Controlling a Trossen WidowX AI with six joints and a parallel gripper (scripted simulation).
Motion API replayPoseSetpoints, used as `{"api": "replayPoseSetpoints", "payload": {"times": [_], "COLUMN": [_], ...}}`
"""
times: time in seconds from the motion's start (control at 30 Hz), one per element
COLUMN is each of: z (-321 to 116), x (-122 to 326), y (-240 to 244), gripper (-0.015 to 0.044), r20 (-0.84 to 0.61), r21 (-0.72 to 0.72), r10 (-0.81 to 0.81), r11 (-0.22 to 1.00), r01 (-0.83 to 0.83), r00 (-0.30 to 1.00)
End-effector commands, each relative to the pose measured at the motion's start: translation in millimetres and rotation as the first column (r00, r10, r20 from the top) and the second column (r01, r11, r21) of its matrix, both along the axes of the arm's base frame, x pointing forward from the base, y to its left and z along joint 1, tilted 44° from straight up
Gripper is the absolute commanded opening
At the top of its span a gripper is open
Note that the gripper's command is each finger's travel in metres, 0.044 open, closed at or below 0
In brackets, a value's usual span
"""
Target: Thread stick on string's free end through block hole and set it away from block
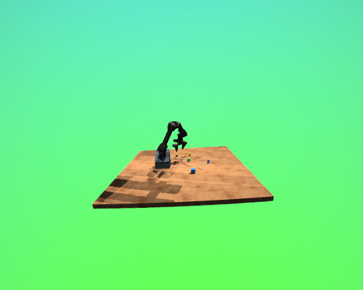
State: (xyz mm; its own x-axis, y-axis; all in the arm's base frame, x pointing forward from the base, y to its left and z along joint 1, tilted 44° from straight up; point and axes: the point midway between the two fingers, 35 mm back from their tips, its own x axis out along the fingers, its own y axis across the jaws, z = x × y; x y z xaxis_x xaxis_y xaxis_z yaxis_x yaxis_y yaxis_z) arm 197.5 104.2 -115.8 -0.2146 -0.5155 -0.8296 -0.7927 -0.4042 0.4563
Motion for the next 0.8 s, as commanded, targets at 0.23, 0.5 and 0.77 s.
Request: {"api": "replayPoseSetpoints", "payload": {"times": [0.23,0.5,0.77], "z": [-3,-3,-3], "x": [80,80,79], "y": [-90,-90,-89], "gripper": [0.0440,0.0440,0.0309], "r20": [0.287,0.287,0.279], "r21": [-0.214,-0.214,-0.212], "r10": [-0.146,-0.146,-0.144], "r11": [0.953,0.953,0.955], "r01": [0.212,0.212,0.207], "r00": [0.947,0.947,0.950]}}
